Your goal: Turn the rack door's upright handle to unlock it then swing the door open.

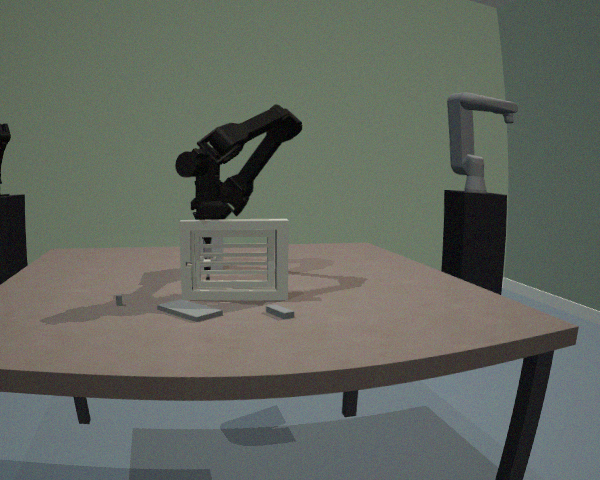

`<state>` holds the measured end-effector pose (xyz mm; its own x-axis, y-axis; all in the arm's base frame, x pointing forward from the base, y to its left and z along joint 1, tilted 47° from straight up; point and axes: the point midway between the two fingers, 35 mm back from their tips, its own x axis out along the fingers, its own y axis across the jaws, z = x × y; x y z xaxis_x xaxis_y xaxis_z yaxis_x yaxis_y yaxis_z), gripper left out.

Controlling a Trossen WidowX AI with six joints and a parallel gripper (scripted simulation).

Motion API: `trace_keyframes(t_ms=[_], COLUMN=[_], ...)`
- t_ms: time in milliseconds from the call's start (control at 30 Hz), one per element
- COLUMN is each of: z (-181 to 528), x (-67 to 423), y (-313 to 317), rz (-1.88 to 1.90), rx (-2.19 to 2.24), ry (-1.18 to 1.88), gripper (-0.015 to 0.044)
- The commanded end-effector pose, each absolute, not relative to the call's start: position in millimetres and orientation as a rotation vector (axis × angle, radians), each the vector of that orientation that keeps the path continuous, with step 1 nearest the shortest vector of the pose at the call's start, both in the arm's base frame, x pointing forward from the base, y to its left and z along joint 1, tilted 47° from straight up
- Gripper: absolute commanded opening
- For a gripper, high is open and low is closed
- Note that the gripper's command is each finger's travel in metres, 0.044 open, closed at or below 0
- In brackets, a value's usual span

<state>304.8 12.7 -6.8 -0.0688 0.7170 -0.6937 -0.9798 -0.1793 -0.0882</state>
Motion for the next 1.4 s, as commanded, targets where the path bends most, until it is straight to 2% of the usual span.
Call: trace_keyframes(t_ms=[0, 233, 1367], z=[-6.3, -6.3, 11.2], x=[304.7, 304.7, 260.5], y=[12.7, 12.7, 25.4], rz=[1.621, 1.621, 1.347], rx=[-0.727, -0.727, -0.235], ry=[0.481, 0.481, 0.947], gripper=[0.0071, 0.0026, 0.0026])
